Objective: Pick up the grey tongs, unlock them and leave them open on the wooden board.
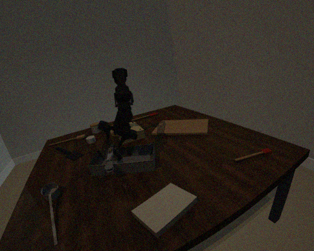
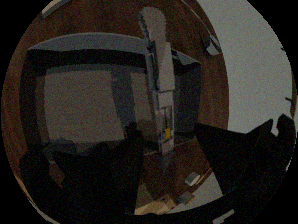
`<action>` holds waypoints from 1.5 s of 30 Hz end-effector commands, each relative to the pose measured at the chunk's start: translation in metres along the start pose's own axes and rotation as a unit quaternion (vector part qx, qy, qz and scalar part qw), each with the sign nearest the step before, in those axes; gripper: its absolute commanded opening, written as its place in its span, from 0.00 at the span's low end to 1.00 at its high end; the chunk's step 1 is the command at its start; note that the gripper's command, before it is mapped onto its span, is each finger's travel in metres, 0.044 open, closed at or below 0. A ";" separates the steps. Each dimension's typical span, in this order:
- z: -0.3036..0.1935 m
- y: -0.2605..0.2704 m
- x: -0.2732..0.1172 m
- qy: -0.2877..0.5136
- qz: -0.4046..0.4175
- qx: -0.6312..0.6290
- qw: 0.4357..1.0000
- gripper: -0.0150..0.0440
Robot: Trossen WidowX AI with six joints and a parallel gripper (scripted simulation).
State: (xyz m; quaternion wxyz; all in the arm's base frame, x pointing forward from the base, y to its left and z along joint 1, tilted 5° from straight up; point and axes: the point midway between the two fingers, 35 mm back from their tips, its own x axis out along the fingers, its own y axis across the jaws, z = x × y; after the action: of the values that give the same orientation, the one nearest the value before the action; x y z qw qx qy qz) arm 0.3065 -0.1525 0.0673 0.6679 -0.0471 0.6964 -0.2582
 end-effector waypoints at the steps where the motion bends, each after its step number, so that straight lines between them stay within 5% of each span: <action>1: 0.002 -0.002 0.001 -0.003 -0.002 0.000 1.000 0.69; 45: 0.002 -0.003 0.073 -0.003 -0.003 0.000 1.000 0.69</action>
State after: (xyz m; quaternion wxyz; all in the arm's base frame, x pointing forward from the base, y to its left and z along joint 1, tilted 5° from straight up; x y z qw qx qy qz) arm 0.3040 -0.1841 0.0083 0.6721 -0.0487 0.6912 -0.2611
